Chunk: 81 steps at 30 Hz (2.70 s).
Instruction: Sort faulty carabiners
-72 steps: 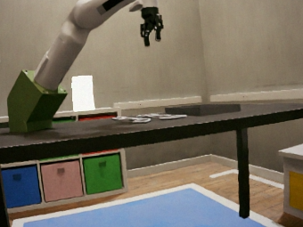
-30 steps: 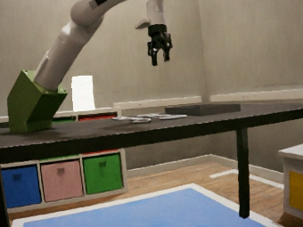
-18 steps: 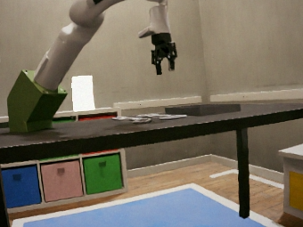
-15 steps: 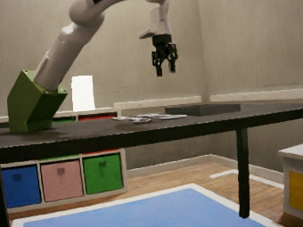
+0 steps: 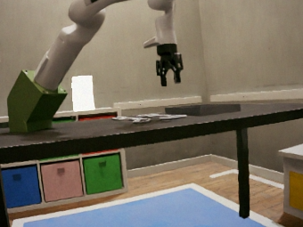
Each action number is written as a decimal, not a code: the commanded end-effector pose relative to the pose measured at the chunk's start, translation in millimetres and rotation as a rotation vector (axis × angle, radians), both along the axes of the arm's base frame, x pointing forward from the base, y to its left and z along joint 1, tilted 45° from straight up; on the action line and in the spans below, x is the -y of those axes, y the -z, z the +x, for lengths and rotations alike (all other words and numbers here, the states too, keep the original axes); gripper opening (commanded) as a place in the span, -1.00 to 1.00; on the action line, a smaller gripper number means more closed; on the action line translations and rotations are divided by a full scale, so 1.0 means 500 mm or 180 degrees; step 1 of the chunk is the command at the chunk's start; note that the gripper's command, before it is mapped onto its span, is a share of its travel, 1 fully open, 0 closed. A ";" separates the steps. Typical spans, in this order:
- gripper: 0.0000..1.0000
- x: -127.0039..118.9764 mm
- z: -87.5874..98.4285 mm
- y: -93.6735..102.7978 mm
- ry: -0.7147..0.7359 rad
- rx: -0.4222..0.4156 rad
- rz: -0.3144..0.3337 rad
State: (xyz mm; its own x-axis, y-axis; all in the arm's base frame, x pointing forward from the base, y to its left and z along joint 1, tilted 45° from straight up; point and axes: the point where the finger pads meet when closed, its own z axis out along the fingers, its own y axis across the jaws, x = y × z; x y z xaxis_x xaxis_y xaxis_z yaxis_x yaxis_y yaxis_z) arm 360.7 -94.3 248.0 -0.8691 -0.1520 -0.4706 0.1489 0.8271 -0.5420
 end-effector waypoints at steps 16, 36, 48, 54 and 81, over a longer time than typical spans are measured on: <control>1.00 0.048 0.029 0.053 0.0030 -0.0031 0.0045; 1.00 0.101 0.075 0.124 0.0024 -0.0034 0.0046; 1.00 0.128 0.095 0.157 0.0029 -0.0037 0.0039; 1.00 0.128 0.095 0.157 0.0029 -0.0037 0.0039; 0.50 0.133 0.096 0.163 0.0041 -0.0068 0.0026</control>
